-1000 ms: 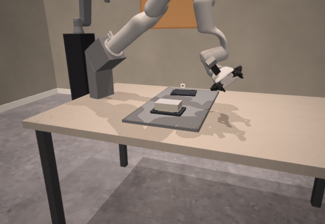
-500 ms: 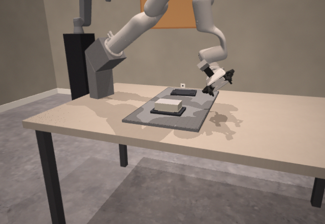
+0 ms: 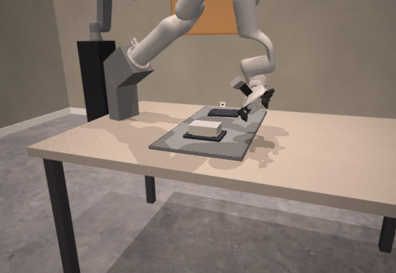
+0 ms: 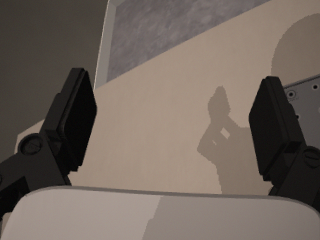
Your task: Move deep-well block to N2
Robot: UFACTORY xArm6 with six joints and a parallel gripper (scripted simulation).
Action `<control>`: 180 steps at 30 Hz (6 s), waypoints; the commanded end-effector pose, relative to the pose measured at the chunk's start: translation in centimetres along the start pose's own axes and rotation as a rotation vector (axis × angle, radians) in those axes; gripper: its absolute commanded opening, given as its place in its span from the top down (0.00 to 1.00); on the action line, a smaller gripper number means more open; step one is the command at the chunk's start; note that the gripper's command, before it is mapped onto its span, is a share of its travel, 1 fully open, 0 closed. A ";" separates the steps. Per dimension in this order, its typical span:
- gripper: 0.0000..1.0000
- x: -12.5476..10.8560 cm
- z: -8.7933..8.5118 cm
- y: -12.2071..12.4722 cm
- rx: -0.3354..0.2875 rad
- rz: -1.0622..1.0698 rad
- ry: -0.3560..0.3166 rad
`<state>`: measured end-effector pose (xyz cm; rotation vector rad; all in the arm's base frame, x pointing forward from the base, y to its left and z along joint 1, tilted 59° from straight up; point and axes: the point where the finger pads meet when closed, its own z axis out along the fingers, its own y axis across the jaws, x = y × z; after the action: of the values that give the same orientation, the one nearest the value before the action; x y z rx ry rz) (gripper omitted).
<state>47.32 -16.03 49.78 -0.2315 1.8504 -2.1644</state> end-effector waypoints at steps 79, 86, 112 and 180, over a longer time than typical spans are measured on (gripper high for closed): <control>0.00 4.3 -15.1 21.4 -1.104 0.590 0.335; 0.00 3.8 -17.7 22.2 -1.221 0.701 0.411; 0.00 1.1 -23.8 21.4 -1.565 1.164 0.756; 0.00 4.7 -14.1 18.8 -1.287 2.720 2.175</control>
<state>41.58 -5.27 29.05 -2.8229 -0.9048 -1.5686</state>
